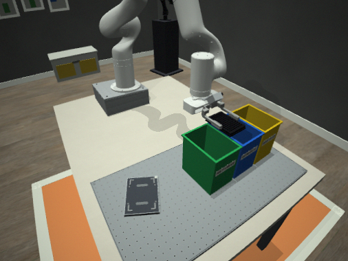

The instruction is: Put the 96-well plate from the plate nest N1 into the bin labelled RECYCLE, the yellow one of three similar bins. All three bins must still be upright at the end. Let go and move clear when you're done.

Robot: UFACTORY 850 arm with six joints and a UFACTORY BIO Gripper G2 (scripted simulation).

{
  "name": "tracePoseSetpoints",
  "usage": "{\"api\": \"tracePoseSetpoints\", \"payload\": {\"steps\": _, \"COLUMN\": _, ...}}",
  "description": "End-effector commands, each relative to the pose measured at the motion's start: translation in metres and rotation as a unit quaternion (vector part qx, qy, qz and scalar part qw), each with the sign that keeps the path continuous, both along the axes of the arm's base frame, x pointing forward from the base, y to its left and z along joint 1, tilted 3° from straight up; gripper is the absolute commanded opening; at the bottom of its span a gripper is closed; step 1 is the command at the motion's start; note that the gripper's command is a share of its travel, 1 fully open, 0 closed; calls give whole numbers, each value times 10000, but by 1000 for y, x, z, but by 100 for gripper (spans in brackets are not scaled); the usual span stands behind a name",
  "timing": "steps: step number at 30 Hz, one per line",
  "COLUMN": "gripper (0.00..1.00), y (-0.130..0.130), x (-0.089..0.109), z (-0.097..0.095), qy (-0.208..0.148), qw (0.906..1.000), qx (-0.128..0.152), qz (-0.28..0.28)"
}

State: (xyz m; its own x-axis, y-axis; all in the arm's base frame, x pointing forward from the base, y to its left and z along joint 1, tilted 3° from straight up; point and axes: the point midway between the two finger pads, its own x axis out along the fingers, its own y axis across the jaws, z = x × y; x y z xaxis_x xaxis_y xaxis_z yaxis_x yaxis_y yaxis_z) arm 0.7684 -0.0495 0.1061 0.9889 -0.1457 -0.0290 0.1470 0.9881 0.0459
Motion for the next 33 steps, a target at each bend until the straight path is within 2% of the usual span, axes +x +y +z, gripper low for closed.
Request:
{"api": "tracePoseSetpoints", "payload": {"steps": 1, "gripper": 0, "y": 14, "x": 5, "z": 1, "qy": -9, "qw": 10000, "qx": -3, "qz": -1}}
{"api": "tracePoseSetpoints", "payload": {"steps": 33, "gripper": 0, "y": 104, "x": 29, "z": 4, "qy": -9, "qw": 10000, "qx": -2, "qz": -1}}
